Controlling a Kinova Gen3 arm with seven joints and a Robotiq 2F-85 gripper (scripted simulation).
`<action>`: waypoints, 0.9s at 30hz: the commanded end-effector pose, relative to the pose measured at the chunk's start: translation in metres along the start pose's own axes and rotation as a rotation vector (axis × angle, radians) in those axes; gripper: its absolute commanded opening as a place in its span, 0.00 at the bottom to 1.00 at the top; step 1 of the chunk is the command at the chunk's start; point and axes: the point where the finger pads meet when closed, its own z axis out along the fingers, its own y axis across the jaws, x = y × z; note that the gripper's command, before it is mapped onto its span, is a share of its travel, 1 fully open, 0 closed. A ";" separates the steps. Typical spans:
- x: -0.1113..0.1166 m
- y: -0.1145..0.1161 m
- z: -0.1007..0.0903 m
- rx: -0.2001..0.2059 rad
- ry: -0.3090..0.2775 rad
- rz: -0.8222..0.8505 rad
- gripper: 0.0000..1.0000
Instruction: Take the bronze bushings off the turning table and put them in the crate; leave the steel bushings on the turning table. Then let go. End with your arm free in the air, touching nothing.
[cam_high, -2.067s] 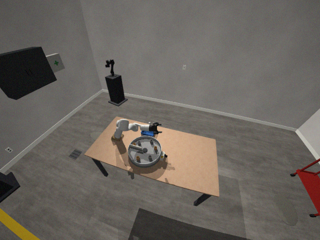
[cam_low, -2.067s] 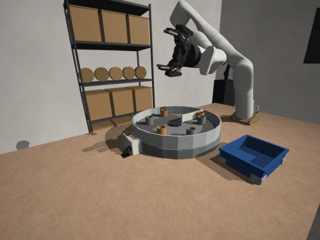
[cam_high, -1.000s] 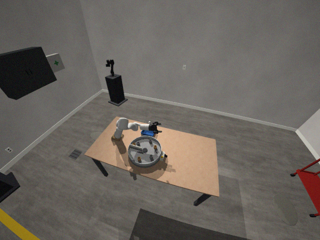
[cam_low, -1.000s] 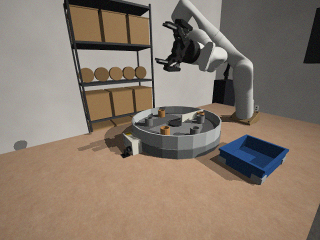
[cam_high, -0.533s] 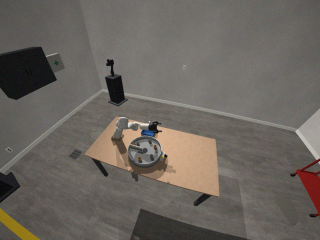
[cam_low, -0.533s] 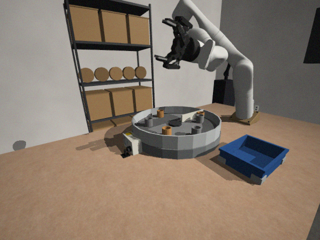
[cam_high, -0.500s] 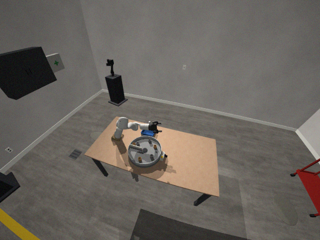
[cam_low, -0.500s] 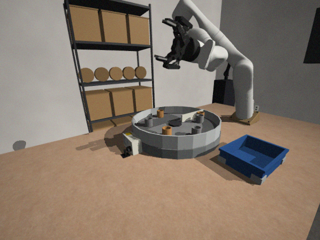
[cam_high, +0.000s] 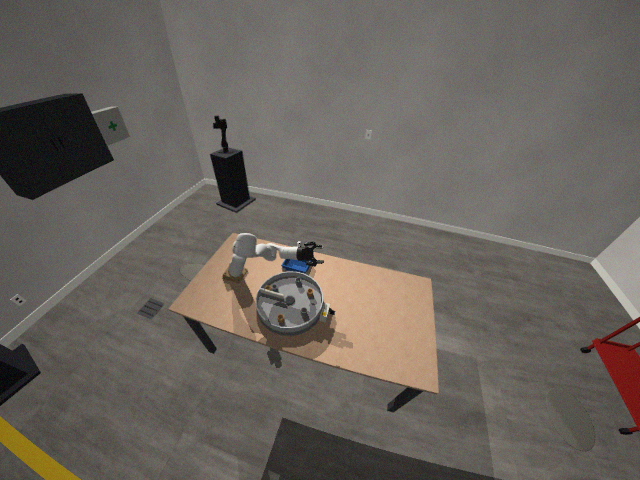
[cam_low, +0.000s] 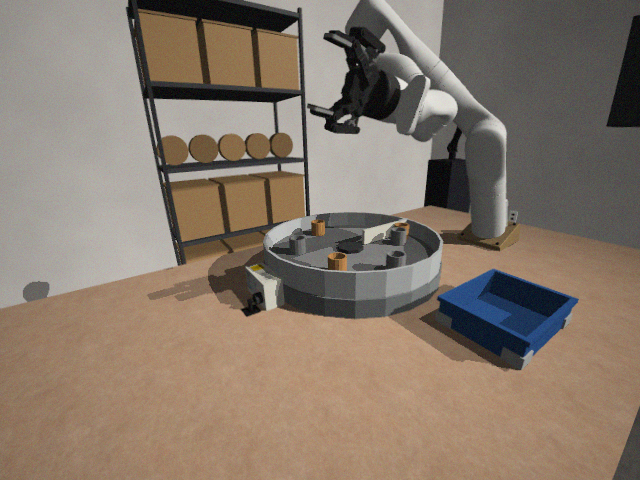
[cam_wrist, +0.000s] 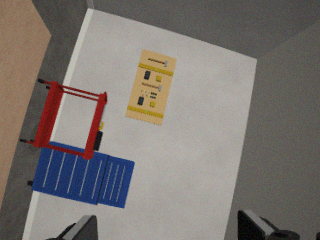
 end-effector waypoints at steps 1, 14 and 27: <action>0.018 0.008 -0.048 0.026 0.043 -0.004 1.00; 0.013 0.011 -0.048 0.025 0.043 -0.003 1.00; 0.007 0.015 -0.038 0.009 0.018 -0.004 1.00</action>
